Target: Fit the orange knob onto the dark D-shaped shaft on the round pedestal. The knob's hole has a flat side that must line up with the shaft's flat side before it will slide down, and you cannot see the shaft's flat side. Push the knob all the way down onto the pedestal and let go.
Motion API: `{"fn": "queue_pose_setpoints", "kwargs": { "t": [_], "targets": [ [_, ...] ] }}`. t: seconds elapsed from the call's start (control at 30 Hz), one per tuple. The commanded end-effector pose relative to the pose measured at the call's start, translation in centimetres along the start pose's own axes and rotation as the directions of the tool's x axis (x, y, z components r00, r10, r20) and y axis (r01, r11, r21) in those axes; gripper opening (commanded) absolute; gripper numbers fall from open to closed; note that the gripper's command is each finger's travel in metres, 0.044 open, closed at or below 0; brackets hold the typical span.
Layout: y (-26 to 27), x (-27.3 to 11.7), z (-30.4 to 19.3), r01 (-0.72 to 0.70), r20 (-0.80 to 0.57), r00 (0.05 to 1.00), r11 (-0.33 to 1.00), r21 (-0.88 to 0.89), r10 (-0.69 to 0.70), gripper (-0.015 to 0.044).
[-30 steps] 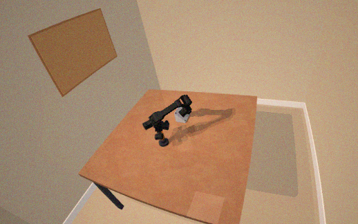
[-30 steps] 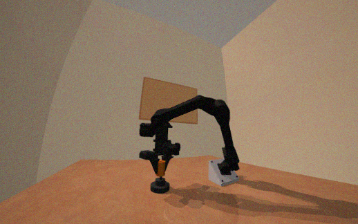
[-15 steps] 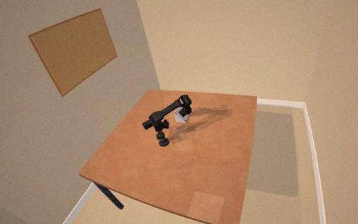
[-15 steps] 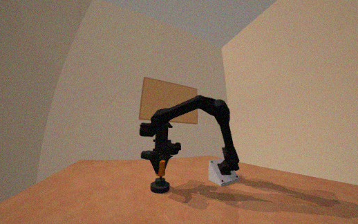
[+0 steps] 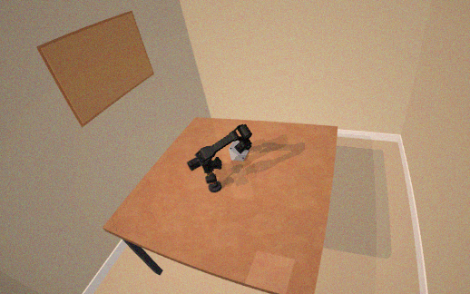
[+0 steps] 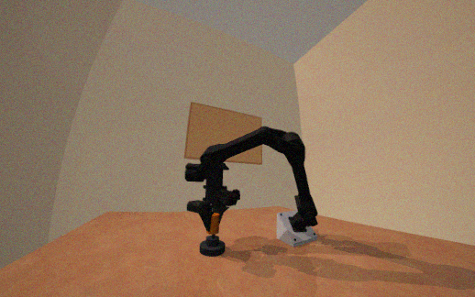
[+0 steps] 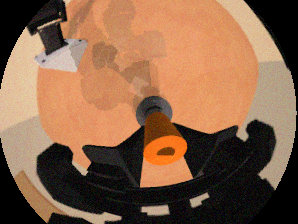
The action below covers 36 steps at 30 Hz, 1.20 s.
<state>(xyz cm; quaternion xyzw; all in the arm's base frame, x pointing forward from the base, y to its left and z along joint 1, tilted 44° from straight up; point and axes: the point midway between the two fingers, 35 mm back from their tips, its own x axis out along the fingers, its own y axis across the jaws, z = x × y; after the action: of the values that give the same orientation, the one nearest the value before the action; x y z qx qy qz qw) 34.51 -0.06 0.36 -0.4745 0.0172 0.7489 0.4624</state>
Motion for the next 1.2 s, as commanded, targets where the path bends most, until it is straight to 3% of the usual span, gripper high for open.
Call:
{"fn": "queue_pose_setpoints", "kwargs": {
  "t": [0.0, 0.3, 0.53, 1.17],
  "targets": [
    [-0.11, 0.06, -0.03, 0.004, -0.001, 1.000, 1.000, -0.006, -0.004, 0.0000],
    [-0.10, -0.45, -0.02, 0.004, -0.001, 1.000, 1.000, -0.015, -0.004, 0.0000],
    [-0.01, -0.41, -0.10, 0.003, -0.001, 1.000, 0.977, -0.213, -0.004, 0.0000],
    [-0.09, 0.01, -0.04, 0.003, -0.001, 1.000, 0.977, -0.213, -0.004, 0.0000]
  ]
}}
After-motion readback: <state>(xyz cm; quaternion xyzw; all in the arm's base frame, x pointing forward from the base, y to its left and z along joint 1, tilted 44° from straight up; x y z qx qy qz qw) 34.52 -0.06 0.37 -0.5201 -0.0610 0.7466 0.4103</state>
